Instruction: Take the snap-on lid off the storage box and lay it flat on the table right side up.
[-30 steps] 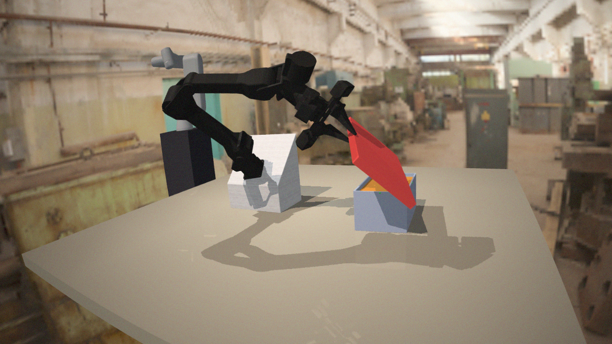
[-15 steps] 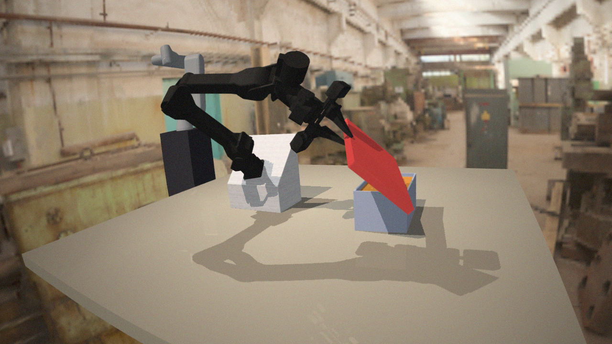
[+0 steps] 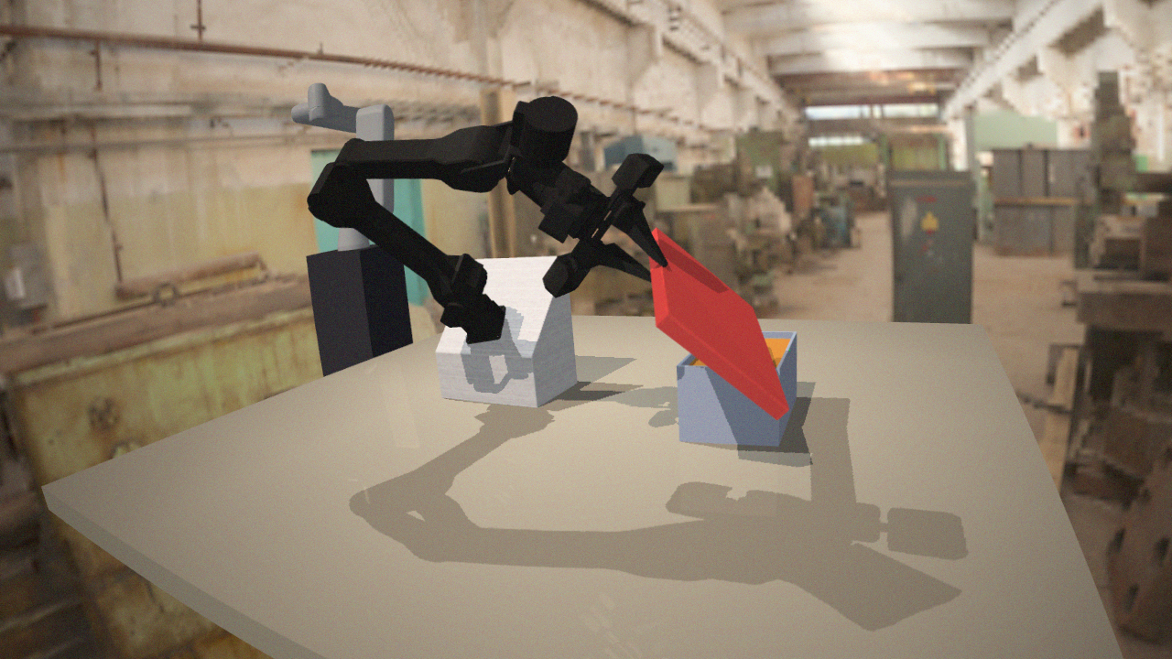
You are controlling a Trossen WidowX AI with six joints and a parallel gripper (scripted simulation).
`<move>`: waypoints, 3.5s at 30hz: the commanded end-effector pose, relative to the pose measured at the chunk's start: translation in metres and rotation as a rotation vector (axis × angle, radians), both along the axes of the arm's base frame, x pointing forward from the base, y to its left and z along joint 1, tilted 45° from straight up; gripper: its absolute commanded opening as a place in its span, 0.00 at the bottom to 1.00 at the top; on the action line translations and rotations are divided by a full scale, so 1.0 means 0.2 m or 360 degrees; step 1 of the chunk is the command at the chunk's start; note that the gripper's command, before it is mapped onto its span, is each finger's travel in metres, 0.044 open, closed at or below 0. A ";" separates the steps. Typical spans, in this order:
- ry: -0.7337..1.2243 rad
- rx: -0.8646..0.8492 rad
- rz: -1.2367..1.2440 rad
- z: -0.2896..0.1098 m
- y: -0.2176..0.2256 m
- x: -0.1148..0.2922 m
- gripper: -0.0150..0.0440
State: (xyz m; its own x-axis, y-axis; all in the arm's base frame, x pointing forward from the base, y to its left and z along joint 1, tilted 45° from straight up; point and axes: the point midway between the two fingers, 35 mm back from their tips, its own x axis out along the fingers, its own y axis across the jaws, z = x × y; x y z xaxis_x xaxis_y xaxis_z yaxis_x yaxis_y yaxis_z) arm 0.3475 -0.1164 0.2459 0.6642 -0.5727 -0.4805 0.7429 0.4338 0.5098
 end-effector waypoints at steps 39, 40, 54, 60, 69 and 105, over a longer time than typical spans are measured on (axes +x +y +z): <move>-0.0023 -0.0004 0.0017 0.33 -0.28 -0.04 0.25; -0.0023 -0.0004 0.0017 0.34 -0.29 -0.04 0.25; -0.0024 -0.0007 0.0017 0.44 -0.38 -0.06 0.25; -0.0025 -0.0009 0.0017 0.48 -0.42 -0.06 0.25; -0.0025 -0.0010 0.0017 0.49 -0.45 -0.07 0.25; -0.0025 -0.0012 0.0017 0.37 -0.55 -0.09 0.25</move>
